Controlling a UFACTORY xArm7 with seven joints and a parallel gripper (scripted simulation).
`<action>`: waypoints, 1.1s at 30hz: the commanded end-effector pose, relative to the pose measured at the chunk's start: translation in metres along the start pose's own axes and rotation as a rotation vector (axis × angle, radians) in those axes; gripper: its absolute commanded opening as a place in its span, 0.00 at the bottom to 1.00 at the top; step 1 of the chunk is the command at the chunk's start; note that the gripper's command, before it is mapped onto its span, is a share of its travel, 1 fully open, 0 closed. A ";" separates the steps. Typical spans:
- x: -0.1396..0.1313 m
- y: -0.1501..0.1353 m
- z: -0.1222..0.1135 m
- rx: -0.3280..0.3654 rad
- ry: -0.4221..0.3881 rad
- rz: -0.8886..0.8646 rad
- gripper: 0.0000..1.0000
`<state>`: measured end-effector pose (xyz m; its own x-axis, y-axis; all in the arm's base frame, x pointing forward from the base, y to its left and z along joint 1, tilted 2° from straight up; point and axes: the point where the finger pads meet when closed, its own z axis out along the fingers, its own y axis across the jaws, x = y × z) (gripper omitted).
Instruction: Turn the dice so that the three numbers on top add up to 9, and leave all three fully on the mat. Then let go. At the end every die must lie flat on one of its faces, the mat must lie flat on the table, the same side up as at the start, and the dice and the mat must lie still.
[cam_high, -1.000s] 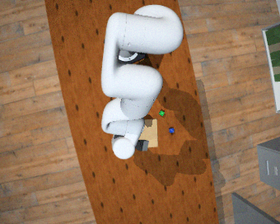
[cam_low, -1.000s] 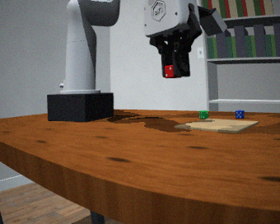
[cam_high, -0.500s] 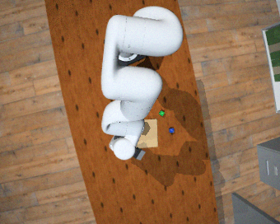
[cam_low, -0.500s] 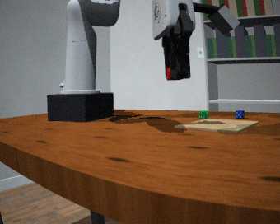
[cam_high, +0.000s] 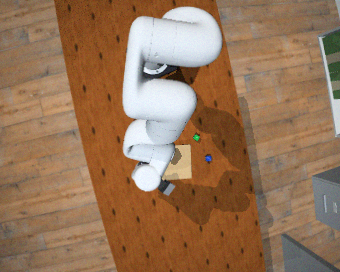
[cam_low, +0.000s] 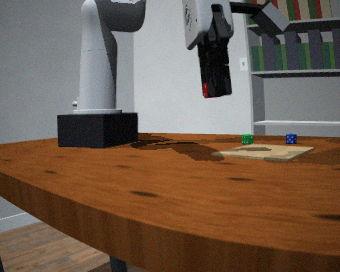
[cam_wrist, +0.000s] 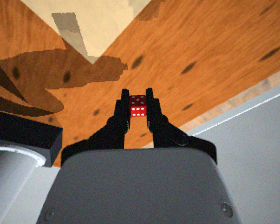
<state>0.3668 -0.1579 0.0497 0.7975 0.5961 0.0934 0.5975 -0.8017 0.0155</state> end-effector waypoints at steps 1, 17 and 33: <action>0.000 0.001 -0.002 -0.002 0.115 0.001 0.15; -0.006 0.000 0.000 -0.001 0.419 0.006 0.15; -0.009 0.001 0.000 -0.010 0.742 0.010 0.15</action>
<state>0.3625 -0.1631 0.0500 0.6178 0.4520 0.6434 0.5862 -0.8101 0.0062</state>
